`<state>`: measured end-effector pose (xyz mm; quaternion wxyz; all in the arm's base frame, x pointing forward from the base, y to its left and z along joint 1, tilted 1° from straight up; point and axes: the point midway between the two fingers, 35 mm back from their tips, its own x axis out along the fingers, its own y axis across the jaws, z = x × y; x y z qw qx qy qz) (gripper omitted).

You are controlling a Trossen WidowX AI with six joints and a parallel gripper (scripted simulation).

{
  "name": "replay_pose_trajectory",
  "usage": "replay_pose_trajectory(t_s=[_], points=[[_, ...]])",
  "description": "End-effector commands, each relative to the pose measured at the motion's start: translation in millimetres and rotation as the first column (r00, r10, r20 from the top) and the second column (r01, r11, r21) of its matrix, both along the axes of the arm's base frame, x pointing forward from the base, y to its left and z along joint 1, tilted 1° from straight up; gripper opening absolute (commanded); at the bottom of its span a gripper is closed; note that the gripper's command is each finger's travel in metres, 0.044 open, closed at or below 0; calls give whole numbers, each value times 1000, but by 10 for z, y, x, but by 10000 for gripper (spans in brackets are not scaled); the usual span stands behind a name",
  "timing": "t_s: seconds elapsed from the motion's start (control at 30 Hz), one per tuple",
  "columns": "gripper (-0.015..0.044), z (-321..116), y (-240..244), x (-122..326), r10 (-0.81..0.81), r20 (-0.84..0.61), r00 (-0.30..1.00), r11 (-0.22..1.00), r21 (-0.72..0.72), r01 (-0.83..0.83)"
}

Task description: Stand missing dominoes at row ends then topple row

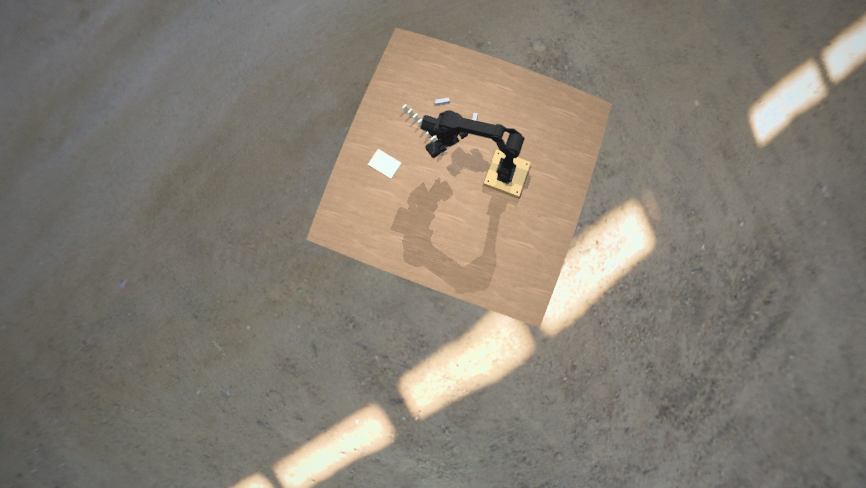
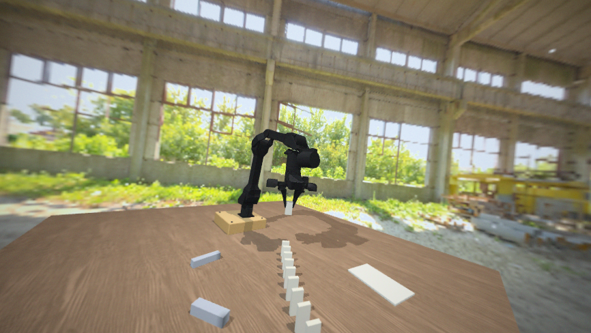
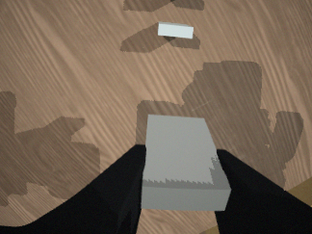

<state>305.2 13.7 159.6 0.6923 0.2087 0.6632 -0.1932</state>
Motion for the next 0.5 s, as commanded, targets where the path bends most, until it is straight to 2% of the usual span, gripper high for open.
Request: replay_pose_trajectory(t_s=[0.0,0.47], points=[[107,-111,-3,17,-13,-2,1000,1000,4,13],[107,-800,8,96,-13,-2,1000,1000,5,13]])
